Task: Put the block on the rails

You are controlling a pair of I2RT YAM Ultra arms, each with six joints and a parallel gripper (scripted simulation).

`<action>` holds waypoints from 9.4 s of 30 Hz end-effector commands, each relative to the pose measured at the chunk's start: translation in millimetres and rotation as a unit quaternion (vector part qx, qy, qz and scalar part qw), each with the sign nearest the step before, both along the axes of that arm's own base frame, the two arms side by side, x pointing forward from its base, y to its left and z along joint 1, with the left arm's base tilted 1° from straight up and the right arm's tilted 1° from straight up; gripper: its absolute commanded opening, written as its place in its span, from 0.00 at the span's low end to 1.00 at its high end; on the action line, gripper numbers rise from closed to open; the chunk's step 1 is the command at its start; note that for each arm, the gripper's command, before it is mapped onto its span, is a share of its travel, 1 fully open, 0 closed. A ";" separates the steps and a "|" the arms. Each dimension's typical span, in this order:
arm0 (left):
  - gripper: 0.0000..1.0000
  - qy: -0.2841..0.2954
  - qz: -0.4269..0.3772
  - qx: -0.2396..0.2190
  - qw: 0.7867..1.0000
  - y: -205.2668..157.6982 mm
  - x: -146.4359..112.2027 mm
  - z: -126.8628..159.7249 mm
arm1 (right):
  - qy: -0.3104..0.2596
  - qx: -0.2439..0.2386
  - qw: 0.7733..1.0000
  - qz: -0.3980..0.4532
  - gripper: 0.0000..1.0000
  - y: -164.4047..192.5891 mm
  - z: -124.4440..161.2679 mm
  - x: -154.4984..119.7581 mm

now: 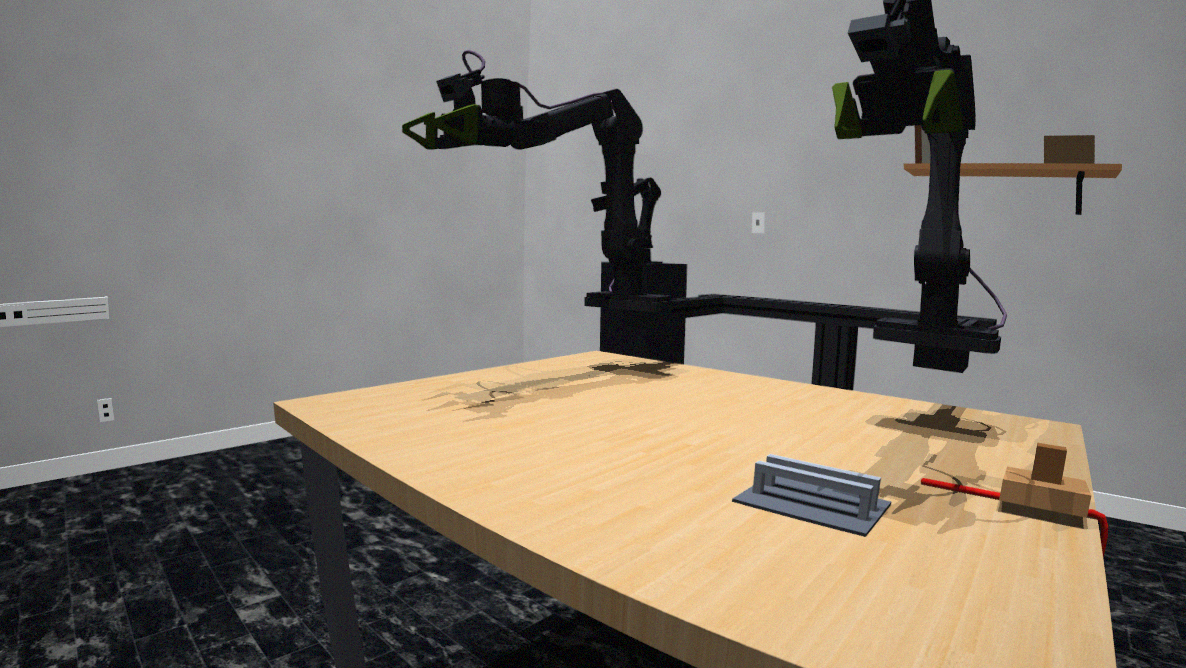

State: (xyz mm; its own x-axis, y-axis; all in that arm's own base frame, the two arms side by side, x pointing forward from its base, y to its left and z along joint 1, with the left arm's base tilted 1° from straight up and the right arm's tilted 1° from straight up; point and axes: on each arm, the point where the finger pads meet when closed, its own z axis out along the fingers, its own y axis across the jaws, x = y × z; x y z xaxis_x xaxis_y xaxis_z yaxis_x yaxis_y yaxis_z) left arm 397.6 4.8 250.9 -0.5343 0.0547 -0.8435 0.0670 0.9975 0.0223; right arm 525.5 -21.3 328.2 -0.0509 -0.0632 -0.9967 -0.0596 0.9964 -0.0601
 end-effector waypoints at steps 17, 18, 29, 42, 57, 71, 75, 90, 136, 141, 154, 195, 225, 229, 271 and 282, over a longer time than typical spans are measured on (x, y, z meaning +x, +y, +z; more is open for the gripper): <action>1.00 -0.177 0.019 -0.008 0.984 -5.2 1.3 100.1 | -0.003 0.020 1.000 -0.024 1.00 13.9 50.0 -79.6; 1.00 -0.204 0.016 -0.009 0.979 -7.1 -2.9 120.5 | -0.007 0.022 0.999 -0.024 1.00 15.6 54.6 -88.3; 1.00 -0.298 0.032 -0.027 0.954 -6.4 -20.2 163.0 | -0.001 0.037 0.999 -0.037 1.00 22.8 67.4 -149.4; 1.00 -0.314 0.029 -0.017 0.949 -0.8 -30.0 188.0 | -0.072 0.029 0.997 -0.022 1.00 24.5 115.9 -153.2; 0.31 -0.315 0.025 -0.024 0.949 -4.4 -29.1 190.5 | -0.069 0.029 0.997 -0.018 1.00 27.2 113.2 -149.1; 0.31 -0.234 0.051 -0.049 0.970 3.8 -4.4 125.2 | -0.083 0.029 0.996 -0.018 1.00 27.1 123.3 -157.0; 0.31 -0.198 0.071 -0.085 0.974 8.9 4.1 98.5 | -0.083 0.029 0.996 -0.018 1.00 27.1 123.3 -157.0; 0.31 -0.081 0.158 -0.169 0.969 30.4 21.3 8.8 | -0.083 0.030 0.996 -0.018 1.00 27.1 123.3 -157.0; 0.31 0.250 0.515 -0.347 0.743 71.6 -60.4 -256.8 | -0.083 0.030 0.996 -0.018 1.00 27.1 123.3 -157.0; 0.31 0.281 0.568 -0.347 0.691 72.6 -88.3 -285.7 | -0.083 0.030 0.996 -0.018 1.00 27.1 123.3 -157.0; 0.31 0.322 0.666 -0.350 0.575 73.4 -133.8 -327.4 | -0.083 0.030 0.996 -0.018 1.00 27.1 123.3 -157.0; 0.31 0.325 0.650 -0.343 0.596 72.6 -130.9 -363.1 | -0.083 0.030 0.996 -0.018 1.00 27.1 123.3 -157.0; 0.31 0.312 0.644 -0.350 0.605 74.1 -113.7 -394.0 | -0.083 0.030 0.996 -0.018 1.00 27.1 123.3 -157.0; 0.31 0.312 0.644 -0.350 0.604 74.3 -113.9 -399.9 | -0.083 0.030 0.996 -0.018 1.00 27.1 123.3 -157.0; 0.09 0.344 0.651 -0.333 0.588 51.1 -147.3 -416.3 | -0.083 0.030 0.996 -0.018 1.00 27.1 123.3 -157.0; 0.09 0.341 0.654 -0.337 0.586 17.9 -145.8 -412.5 | -0.083 0.030 0.996 -0.018 1.00 27.1 123.3 -157.0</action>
